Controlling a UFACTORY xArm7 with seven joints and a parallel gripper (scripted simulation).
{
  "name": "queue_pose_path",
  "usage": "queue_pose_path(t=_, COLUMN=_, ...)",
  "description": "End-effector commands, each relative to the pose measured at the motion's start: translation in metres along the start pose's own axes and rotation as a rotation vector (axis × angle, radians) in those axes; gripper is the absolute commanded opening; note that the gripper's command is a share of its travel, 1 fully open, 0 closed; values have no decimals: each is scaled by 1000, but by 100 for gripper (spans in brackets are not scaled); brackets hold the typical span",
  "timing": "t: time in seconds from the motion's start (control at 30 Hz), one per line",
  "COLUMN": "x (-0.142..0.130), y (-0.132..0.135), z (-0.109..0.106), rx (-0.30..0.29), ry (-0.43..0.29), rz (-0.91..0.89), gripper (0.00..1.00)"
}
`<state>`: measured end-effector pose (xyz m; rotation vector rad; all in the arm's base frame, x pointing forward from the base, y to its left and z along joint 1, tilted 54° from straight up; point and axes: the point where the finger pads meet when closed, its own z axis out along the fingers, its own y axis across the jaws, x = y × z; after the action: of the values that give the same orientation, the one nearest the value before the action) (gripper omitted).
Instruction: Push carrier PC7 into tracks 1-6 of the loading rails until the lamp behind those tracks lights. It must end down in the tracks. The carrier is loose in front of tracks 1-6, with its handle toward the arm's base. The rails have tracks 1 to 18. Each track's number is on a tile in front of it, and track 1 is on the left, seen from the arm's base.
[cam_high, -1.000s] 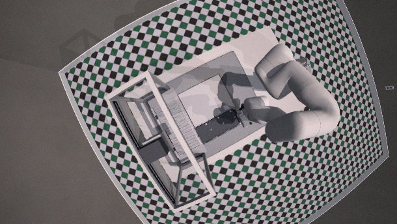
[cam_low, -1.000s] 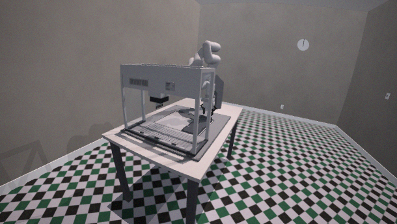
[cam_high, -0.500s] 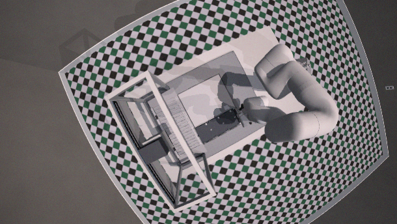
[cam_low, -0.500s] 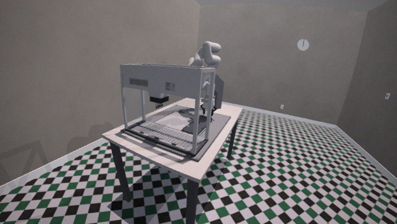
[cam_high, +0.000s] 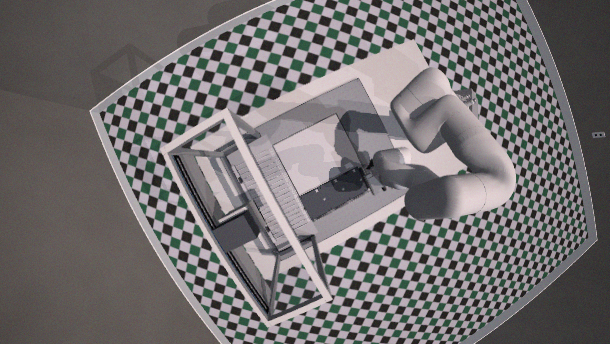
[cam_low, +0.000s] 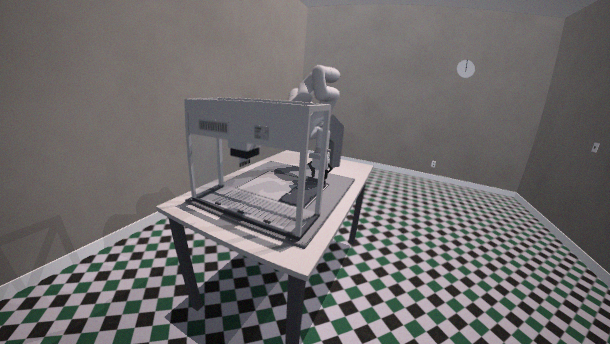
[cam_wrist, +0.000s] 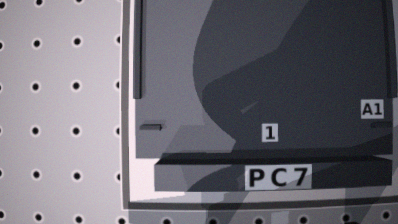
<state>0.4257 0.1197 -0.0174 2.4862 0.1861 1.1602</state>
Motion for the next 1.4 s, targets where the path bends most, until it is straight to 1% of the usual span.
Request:
queue_pose_path(t=0.0, x=0, y=-1, z=2, rx=2, ry=1, rz=0, gripper=82)
queue_pose_path(t=0.37, x=0, y=-1, z=10, rx=2, ry=1, rz=0, gripper=82)
queue_pose_path(t=0.77, x=0, y=-1, z=10, rx=2, ry=1, rz=0, gripper=82)
queue_pose_path(t=1.37, x=16, y=-1, z=10, rx=2, ry=1, rz=0, gripper=82)
